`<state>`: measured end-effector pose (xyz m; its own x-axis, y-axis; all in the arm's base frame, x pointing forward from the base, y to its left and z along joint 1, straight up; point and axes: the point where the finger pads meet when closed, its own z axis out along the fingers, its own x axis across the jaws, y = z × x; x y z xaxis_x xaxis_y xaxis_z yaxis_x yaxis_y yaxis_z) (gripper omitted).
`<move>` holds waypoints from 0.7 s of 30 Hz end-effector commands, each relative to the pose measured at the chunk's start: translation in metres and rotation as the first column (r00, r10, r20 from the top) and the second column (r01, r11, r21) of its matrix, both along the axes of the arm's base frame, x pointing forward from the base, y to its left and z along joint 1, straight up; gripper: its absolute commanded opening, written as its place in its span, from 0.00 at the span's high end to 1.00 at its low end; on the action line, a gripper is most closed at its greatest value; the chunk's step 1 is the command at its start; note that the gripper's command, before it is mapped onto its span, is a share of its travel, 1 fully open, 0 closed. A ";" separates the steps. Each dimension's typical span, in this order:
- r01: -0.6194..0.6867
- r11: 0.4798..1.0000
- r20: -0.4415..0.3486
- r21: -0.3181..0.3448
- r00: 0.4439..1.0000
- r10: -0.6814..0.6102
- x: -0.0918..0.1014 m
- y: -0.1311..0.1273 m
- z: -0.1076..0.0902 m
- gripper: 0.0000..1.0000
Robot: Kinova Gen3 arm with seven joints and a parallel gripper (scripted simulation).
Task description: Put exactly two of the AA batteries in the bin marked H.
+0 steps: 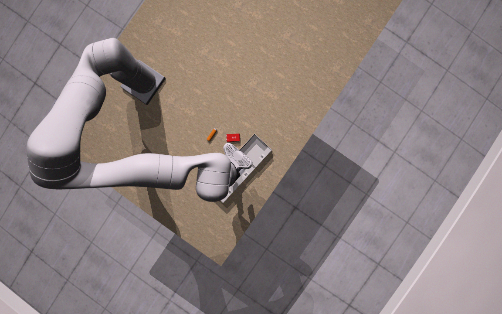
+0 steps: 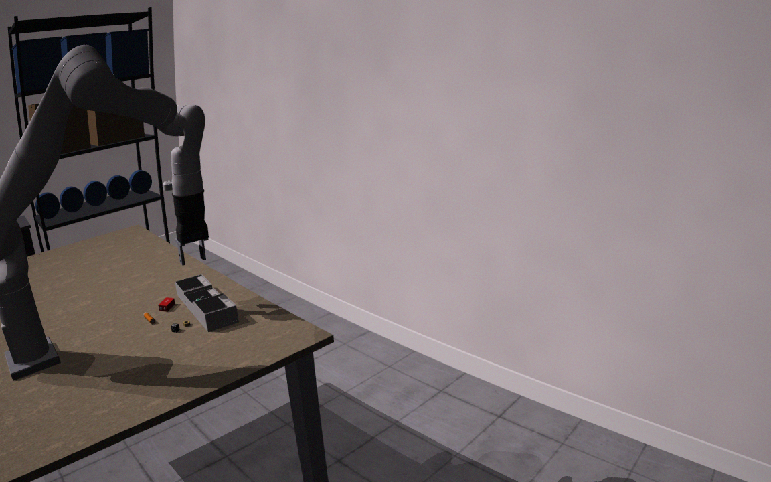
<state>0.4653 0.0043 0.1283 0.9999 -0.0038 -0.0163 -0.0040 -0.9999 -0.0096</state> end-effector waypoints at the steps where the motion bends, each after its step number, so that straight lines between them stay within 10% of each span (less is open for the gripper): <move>1: 0.007 1.000 0.016 -0.006 1.000 -0.007 0.004 -0.003 0.015 0.00; 21: 0.007 1.000 0.016 -0.006 1.000 -0.007 0.004 -0.003 0.073 0.00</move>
<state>0.4684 0.0021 0.1989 0.9999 -0.0078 -0.0068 -0.0079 -0.9999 -0.0065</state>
